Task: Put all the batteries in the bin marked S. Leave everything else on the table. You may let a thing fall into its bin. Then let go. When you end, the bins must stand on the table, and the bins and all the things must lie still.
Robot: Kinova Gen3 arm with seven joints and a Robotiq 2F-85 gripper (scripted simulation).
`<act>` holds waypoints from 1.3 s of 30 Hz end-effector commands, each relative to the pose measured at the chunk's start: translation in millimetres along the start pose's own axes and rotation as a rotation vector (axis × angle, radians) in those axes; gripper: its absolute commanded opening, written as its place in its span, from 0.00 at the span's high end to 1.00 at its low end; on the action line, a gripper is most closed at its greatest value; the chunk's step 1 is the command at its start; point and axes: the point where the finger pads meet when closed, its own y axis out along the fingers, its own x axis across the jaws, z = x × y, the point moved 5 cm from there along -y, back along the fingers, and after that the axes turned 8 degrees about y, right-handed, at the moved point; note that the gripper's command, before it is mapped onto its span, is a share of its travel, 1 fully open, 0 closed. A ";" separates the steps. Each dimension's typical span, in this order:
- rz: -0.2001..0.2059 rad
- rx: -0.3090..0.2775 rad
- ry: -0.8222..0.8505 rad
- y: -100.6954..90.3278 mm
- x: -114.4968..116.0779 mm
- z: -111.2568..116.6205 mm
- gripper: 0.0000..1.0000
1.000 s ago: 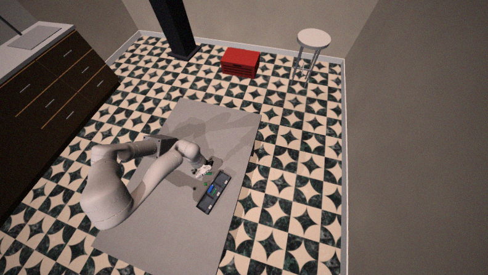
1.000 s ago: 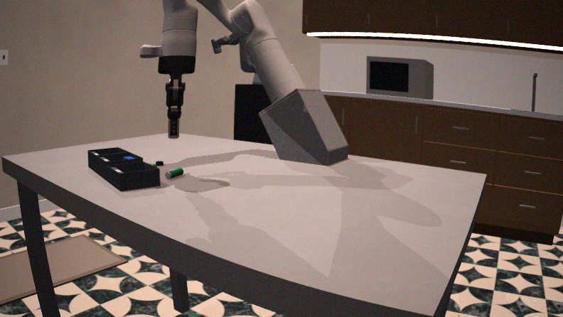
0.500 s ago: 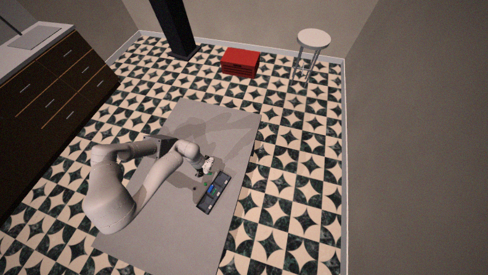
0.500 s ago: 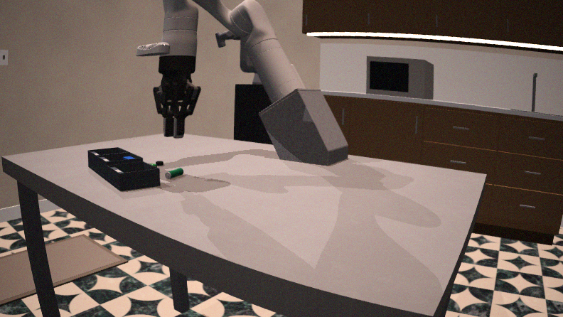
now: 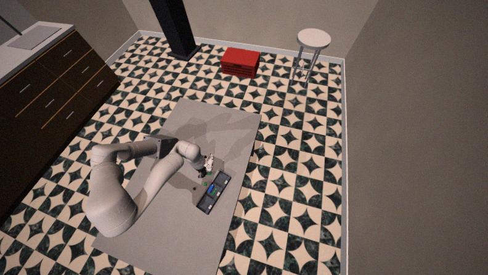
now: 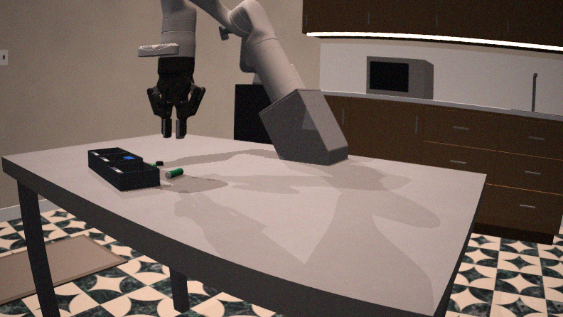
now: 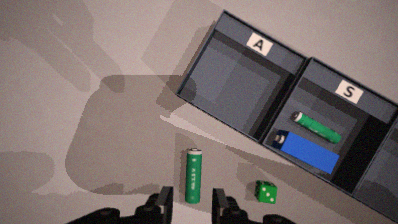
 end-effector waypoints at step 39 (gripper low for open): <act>0.000 0.001 0.001 47.5 -1.6 -2.5 0.71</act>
